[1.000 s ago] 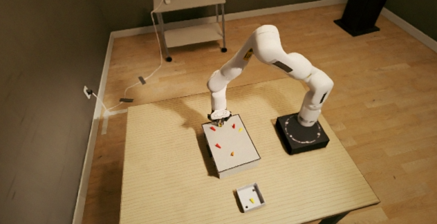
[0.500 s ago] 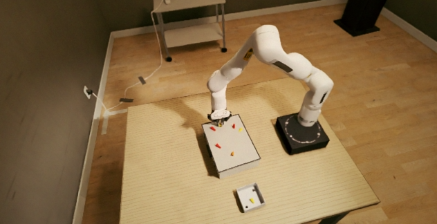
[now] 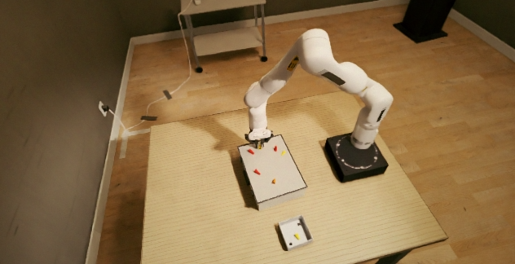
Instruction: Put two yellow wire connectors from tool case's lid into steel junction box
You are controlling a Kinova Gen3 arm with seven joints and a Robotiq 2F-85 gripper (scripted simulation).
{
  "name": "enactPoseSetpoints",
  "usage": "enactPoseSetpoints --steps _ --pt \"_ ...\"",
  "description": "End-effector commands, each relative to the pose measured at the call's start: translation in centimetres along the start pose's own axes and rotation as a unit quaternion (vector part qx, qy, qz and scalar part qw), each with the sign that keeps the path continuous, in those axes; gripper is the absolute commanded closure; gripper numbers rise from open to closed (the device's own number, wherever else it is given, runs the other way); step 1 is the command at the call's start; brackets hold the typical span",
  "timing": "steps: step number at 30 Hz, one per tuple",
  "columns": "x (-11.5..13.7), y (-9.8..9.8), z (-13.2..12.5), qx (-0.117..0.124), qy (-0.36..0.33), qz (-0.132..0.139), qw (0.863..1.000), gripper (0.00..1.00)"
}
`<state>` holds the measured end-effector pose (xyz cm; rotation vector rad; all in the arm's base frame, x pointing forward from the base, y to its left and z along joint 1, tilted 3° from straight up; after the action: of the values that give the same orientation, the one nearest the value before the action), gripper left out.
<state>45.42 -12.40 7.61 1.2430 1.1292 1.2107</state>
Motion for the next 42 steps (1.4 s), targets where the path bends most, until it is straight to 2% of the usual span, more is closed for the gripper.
enactPoseSetpoints --steps 1,4,13,18,42 --pt "0.0 1.0 0.2 -0.003 0.001 0.000 1.000 0.82" --pt "0.0 1.3 0.2 -0.003 0.001 0.000 1.000 0.82" --pt "0.0 5.4 0.1 -0.003 0.001 0.000 1.000 0.82" --pt "0.0 6.6 0.1 -0.003 0.001 0.000 1.000 0.82" --pt "0.6 6.8 0.1 -0.003 0.001 0.000 1.000 0.82"
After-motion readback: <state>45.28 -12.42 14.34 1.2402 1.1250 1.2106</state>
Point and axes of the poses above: the point where the finger pads meet when closed, its own y axis back along the fingers, its own z axis across the jaws, x = y × z, the point moved 4 cm from there along y, back along the fingers, and after that the axes turned 9 degrees about y, right-handed, at the moved point
